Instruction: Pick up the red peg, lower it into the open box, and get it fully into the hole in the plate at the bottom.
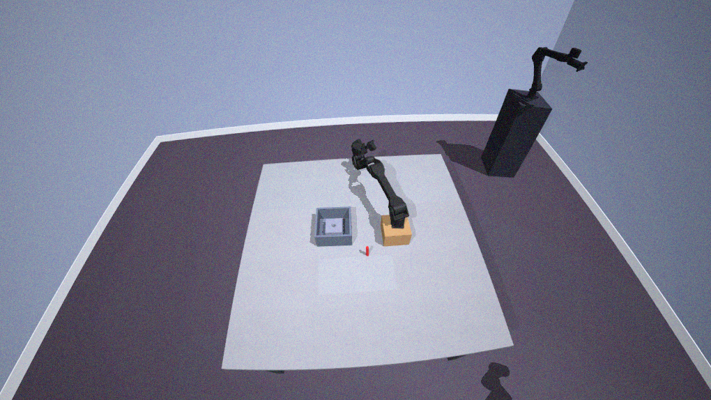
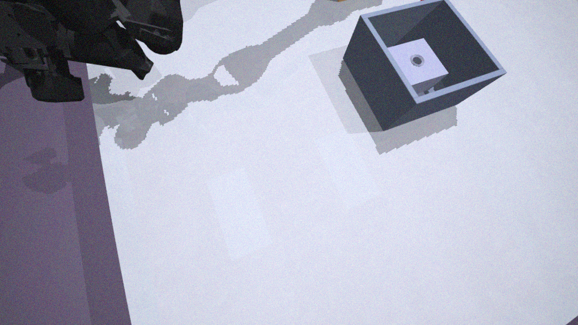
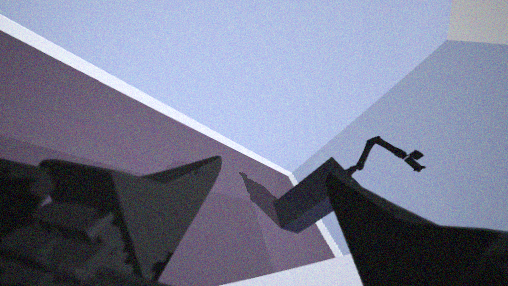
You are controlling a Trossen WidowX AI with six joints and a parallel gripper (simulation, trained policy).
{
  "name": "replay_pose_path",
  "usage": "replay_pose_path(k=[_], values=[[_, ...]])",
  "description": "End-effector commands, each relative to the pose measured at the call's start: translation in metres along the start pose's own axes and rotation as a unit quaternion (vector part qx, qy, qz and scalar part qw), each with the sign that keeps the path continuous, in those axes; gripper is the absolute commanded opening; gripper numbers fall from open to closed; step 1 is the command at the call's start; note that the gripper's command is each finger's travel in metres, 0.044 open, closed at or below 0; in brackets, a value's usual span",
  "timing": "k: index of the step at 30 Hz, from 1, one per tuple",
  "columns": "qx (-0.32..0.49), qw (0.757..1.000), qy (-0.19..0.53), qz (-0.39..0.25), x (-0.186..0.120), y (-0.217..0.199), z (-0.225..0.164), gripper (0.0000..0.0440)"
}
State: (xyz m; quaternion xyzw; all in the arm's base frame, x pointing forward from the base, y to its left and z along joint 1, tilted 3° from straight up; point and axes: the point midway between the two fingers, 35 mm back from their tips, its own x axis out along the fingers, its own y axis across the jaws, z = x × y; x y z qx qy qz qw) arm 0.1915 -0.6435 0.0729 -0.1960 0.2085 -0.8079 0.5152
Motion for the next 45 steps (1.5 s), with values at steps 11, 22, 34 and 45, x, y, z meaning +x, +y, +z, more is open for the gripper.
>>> replay_pose_path(k=[11,22,34,45], values=[[-0.03,0.983,0.001,0.18,-0.117,0.087,0.057,0.044],[-0.029,0.938,0.025,0.346,-0.278,0.12,0.117,0.044],[-0.053,0.864,0.058,0.497,-0.461,0.089,0.148,0.044],[-0.09,0.778,0.114,0.611,-0.618,0.007,0.135,0.044]])
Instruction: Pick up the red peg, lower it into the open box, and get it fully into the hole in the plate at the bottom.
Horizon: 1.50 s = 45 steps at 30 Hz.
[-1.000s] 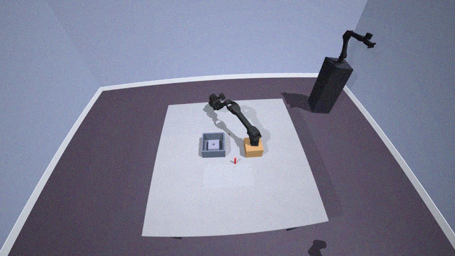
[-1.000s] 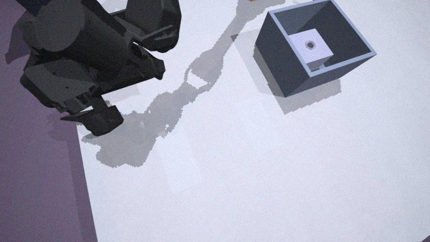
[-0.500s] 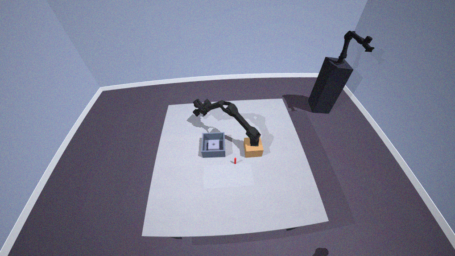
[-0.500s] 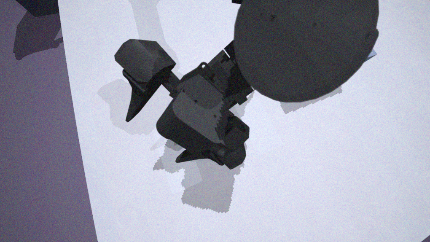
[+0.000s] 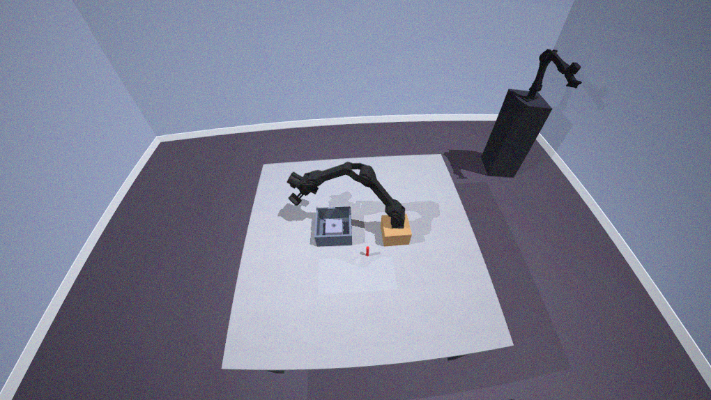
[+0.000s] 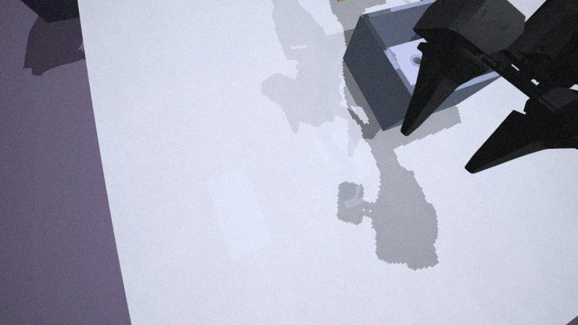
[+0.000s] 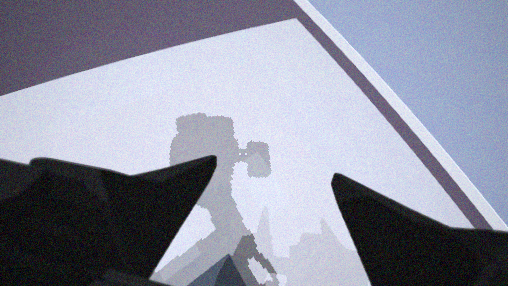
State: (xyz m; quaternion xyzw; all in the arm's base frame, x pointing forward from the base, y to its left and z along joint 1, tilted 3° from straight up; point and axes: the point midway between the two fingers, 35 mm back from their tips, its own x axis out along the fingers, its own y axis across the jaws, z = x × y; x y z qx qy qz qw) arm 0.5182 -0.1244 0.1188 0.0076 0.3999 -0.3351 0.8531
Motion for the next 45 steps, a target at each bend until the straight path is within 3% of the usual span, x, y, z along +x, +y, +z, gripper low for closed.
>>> replay_pose_path(k=[1,12,24,34,45], values=[[-0.002,0.999,0.024,0.031,-0.028,0.024,-0.018,0.044],[0.005,0.982,0.139,0.125,-0.152,0.085,-0.106,0.044],[0.031,0.951,0.279,0.13,-0.255,0.078,-0.203,0.044],[0.043,0.932,0.352,0.074,-0.301,0.049,-0.267,0.044],[0.032,0.925,0.379,0.014,-0.31,0.026,-0.312,0.044]])
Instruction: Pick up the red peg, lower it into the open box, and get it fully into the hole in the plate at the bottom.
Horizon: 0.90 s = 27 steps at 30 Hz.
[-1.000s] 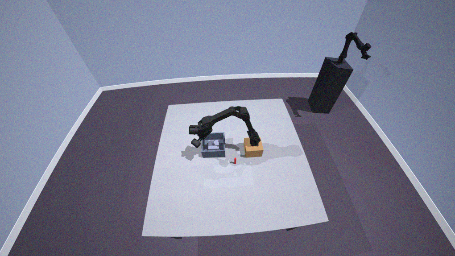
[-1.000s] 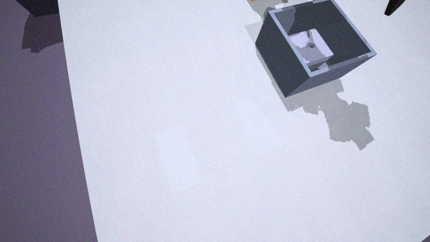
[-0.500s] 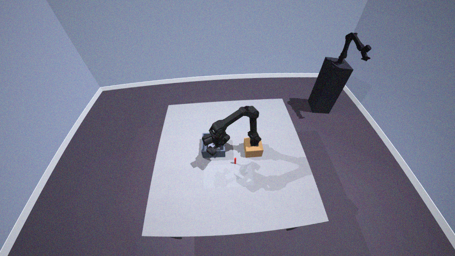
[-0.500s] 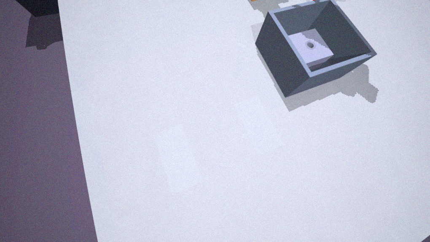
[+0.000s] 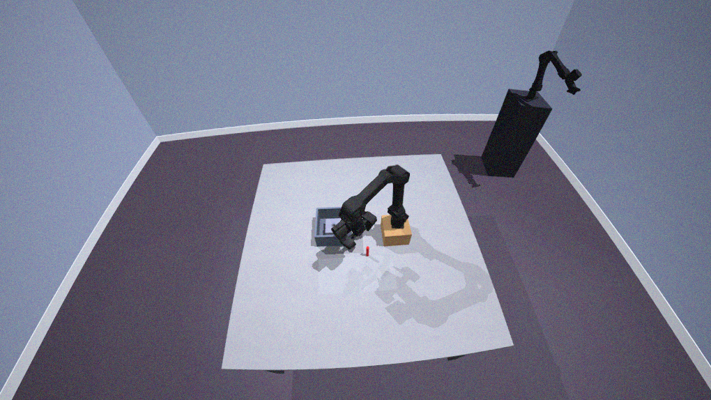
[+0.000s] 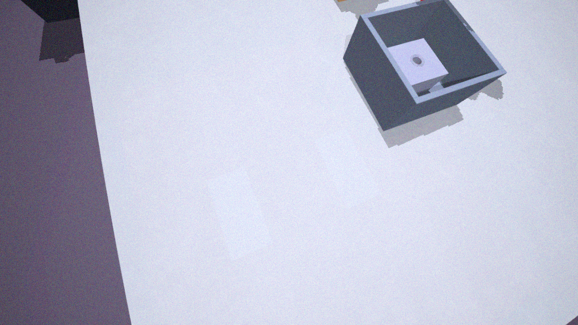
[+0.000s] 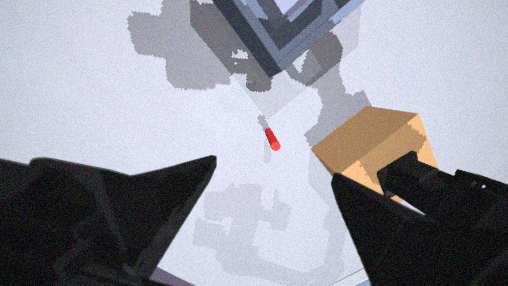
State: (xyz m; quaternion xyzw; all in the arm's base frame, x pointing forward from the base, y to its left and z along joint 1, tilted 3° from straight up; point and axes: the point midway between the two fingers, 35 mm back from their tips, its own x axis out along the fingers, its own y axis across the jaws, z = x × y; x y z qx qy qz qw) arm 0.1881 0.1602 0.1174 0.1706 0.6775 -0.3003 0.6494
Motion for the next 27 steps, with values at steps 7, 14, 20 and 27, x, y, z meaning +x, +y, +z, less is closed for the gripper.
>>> replay_pose_path(k=[7,14,20,27], values=[[0.002,0.999,0.014,-0.033,0.027,-0.011,-0.013,0.044],[0.002,0.999,0.02,-0.041,0.051,-0.012,-0.017,0.044],[0.005,0.999,0.023,-0.039,0.073,-0.009,-0.018,0.044],[0.01,0.999,0.023,-0.03,0.099,-0.004,-0.018,0.044]])
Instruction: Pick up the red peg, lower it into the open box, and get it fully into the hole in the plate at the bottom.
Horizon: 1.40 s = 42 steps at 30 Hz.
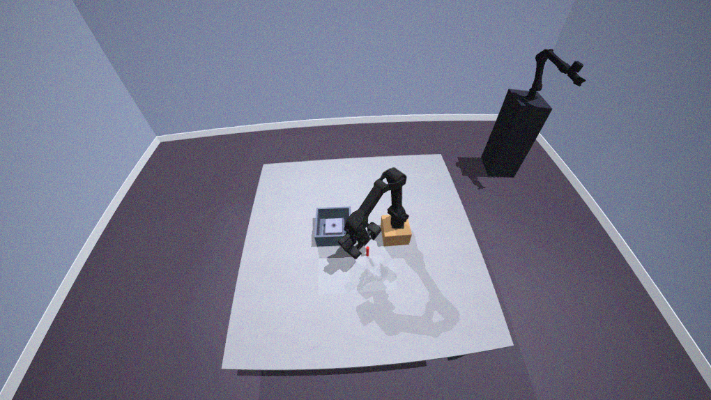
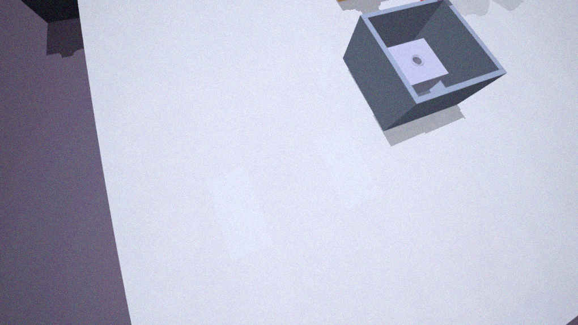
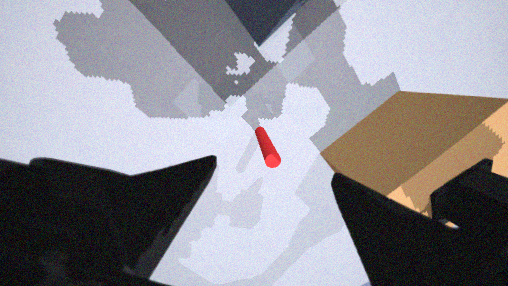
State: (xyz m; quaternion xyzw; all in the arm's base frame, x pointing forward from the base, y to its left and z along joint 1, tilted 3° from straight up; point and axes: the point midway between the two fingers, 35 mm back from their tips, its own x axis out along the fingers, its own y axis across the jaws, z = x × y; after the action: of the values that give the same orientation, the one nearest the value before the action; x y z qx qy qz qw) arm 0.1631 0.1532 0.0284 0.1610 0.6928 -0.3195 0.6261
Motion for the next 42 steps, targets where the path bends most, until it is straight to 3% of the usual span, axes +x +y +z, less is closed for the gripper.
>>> replay_pose_path(k=[1,12,28,31,42], values=[[0.004,1.0,0.003,0.0,0.012,0.001,-0.001,0.044],[0.005,1.0,-0.003,0.013,0.049,0.009,0.002,0.0422],[0.003,0.999,0.006,-0.033,0.092,-0.002,0.0,0.0025],[-0.003,1.0,-0.005,-0.027,0.085,0.002,0.002,0.0],[-0.002,1.0,-0.029,0.001,0.045,0.016,0.013,0.0]])
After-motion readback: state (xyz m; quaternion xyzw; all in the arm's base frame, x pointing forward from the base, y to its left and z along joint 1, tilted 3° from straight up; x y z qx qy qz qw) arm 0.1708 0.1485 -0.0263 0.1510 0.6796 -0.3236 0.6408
